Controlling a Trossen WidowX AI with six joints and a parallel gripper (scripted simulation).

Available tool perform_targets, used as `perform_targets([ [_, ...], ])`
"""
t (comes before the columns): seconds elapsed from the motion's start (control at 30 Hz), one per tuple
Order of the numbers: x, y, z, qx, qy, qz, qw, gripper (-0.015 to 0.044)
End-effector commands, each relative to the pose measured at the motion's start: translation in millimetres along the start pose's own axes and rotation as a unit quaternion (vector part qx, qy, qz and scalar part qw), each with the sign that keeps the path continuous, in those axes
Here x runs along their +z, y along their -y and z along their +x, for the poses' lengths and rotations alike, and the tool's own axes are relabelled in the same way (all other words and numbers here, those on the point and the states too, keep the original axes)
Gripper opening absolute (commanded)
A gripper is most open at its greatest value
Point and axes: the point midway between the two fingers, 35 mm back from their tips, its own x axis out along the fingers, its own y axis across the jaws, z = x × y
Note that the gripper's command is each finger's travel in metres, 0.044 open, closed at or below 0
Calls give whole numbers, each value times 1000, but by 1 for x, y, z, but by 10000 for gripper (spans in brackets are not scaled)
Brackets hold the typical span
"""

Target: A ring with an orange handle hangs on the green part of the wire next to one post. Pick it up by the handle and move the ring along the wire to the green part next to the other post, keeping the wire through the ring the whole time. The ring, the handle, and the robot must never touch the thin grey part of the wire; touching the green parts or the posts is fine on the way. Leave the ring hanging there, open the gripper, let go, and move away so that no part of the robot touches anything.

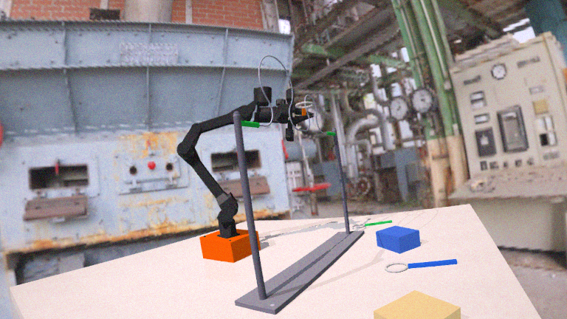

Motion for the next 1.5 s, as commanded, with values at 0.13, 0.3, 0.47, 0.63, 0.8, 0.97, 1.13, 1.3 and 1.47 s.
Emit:
perform_targets([
  [0.13, 0, 12, 3, -43, 10, -78, 996, -150],
  [0.3, 2, 21, 3, -73, 16, -131, 989, -150],
  [0.47, 5, 30, 2, -103, 23, -184, 977, -150],
  [0.63, 9, 38, 1, -133, 29, -236, 962, -150],
  [0.8, 13, 46, 0, -162, 36, -287, 944, -150],
  [0.97, 19, 53, -2, -191, 42, -337, 921, -150],
  [1.13, 25, 60, -5, -218, 49, -385, 895, -150],
  [1.3, 31, 66, -8, -245, 55, -432, 866, -150],
  [1.47, 39, 70, -12, -271, 61, -478, 833, -150],
])
